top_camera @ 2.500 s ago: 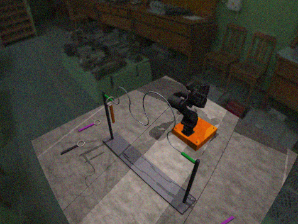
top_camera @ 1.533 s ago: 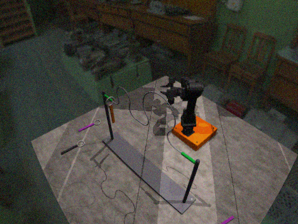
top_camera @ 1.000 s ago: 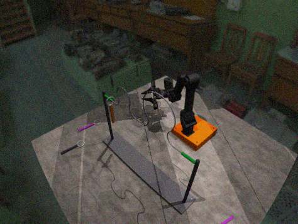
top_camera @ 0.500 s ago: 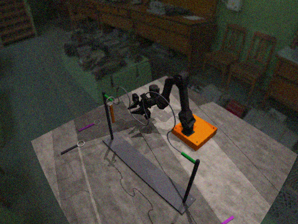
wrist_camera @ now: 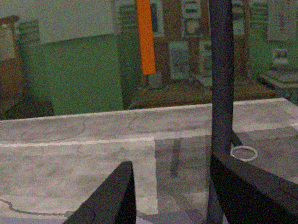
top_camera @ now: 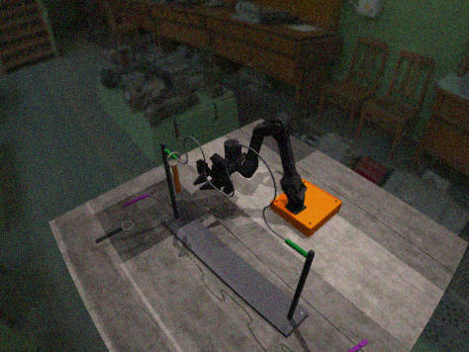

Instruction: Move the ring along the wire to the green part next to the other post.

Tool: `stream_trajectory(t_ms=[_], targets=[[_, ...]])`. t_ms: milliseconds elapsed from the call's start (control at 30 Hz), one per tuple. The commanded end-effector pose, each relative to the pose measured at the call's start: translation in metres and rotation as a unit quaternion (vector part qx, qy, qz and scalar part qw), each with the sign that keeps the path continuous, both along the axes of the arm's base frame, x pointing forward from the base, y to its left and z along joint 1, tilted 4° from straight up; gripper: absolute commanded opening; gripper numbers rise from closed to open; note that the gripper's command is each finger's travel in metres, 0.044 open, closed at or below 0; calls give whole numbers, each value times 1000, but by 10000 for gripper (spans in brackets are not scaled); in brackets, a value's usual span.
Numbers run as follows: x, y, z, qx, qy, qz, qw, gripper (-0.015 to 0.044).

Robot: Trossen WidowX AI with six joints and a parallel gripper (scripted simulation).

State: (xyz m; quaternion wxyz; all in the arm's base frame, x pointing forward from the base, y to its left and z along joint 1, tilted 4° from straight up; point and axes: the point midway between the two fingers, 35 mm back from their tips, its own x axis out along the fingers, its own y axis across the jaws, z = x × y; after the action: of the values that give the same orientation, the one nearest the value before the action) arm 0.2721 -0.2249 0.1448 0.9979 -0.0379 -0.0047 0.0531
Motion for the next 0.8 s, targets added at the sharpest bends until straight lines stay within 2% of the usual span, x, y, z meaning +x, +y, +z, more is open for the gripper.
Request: stream_trajectory(t_ms=[0, 133, 767], targets=[[23, 4, 26, -5, -5, 1, 1000, 160], [37, 9, 43, -5, -5, 1, 1000, 160], [59, 9, 44, -5, -6, 1, 1000, 160]])
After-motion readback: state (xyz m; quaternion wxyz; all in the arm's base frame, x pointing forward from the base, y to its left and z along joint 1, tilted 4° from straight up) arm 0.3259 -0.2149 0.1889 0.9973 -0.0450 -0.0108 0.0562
